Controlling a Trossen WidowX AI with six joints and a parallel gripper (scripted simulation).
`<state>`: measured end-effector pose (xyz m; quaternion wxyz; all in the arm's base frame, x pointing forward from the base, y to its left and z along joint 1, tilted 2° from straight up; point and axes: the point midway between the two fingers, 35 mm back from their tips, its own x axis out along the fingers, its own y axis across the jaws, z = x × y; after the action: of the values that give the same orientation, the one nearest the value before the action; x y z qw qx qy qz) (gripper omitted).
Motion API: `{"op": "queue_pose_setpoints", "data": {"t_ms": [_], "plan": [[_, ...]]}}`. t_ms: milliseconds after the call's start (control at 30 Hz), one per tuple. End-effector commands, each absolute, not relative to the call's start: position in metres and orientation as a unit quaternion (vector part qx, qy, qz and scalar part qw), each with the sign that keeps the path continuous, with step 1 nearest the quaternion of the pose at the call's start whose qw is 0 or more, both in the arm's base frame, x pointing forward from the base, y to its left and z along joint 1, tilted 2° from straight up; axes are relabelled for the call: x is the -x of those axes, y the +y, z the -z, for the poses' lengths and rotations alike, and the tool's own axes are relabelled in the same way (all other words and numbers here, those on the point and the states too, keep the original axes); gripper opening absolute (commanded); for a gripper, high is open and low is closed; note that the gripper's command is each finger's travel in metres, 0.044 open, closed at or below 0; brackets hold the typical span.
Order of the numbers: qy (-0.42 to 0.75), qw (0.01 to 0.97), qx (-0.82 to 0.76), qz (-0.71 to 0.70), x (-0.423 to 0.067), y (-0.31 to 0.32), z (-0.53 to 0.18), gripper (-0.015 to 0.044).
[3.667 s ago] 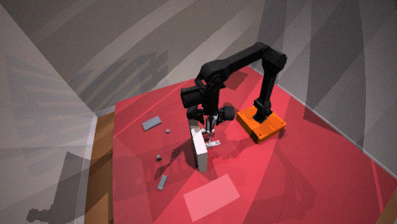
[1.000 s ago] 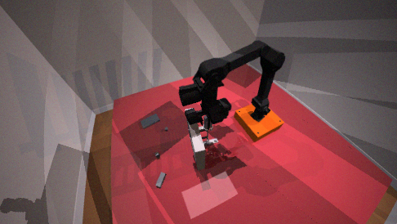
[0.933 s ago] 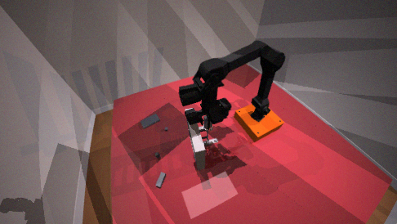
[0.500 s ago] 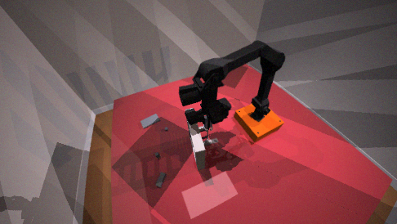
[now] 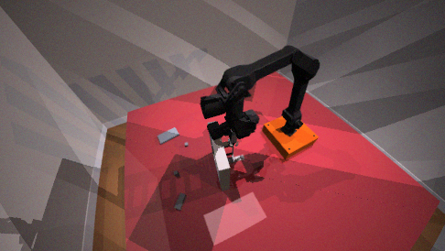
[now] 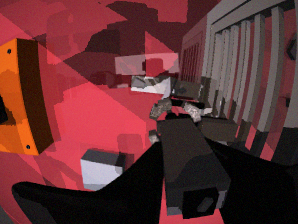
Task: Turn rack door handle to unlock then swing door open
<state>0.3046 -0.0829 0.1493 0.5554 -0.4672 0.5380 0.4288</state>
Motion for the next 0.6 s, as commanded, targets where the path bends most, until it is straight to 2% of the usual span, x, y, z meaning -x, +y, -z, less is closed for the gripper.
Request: {"op": "queue_pose_setpoints", "data": {"t_ms": [0,300,567], "plan": [[0.537,0.556,0.467,-0.43,-0.3047,-0.0823,-0.1489,0.0077],[0.537,0.556,0.467,-0.43,-0.3047,-0.0823,-0.1489,0.0018],[0.556,0.576,0.441,-0.405,-0.3026,-0.0799,-0.1487,0.0018]]}}
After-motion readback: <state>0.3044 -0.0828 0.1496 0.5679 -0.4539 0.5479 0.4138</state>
